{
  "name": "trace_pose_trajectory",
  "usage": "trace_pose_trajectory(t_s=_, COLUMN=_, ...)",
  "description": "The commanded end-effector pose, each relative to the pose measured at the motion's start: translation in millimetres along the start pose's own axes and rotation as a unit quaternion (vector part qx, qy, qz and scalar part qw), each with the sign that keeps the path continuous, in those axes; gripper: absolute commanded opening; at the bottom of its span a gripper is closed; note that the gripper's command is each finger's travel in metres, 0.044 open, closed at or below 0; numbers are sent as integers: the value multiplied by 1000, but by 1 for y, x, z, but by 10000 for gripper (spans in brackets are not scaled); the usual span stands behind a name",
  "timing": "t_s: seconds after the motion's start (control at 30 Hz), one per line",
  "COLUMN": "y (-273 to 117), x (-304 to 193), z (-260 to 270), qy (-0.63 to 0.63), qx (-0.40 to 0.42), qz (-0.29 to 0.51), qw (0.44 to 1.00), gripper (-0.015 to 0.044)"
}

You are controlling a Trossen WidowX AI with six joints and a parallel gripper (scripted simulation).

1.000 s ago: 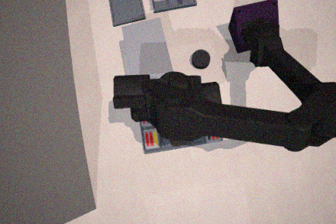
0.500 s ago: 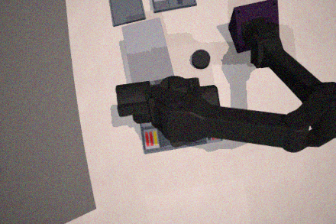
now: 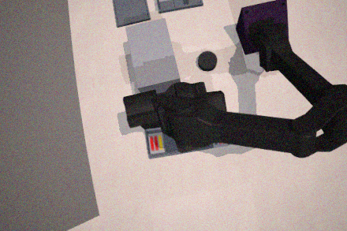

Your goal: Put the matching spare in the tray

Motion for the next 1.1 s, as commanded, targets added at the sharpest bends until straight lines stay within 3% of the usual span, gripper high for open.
trace_pose_trajectory(t_s=0.0, y=6, x=-1, z=2, qy=4, qx=2, qz=-2, qw=1000, gripper=300)
trace_pose_trajectory(t_s=0.4, y=11, x=0, z=3, qy=4, qx=2, qz=-3, qw=1000, gripper=300)
trace_pose_trajectory(t_s=0.57, y=11, x=0, z=2, qy=1, qx=1, qz=-2, qw=1000, gripper=169)
trace_pose_trajectory(t_s=0.8, y=11, x=0, z=2, qy=1, qx=1, qz=-2, qw=1000, gripper=122)
trace_pose_trajectory(t_s=0.97, y=11, x=0, z=2, qy=1, qx=1, qz=-2, qw=1000, gripper=0)
trace_pose_trajectory(t_s=1.07, y=11, x=0, z=2, qy=1, qx=1, qz=-2, qw=1000, gripper=0)
Point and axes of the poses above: the point midway between the two fingers, 35 mm back from their tips, its own y axis out along the fingers, its own z axis across the jaws, x = y × z, the point moved 4 cm from there along -y, back along the fingers, and after that the axes turned 4 degrees about -y, right-handed, at the moved point
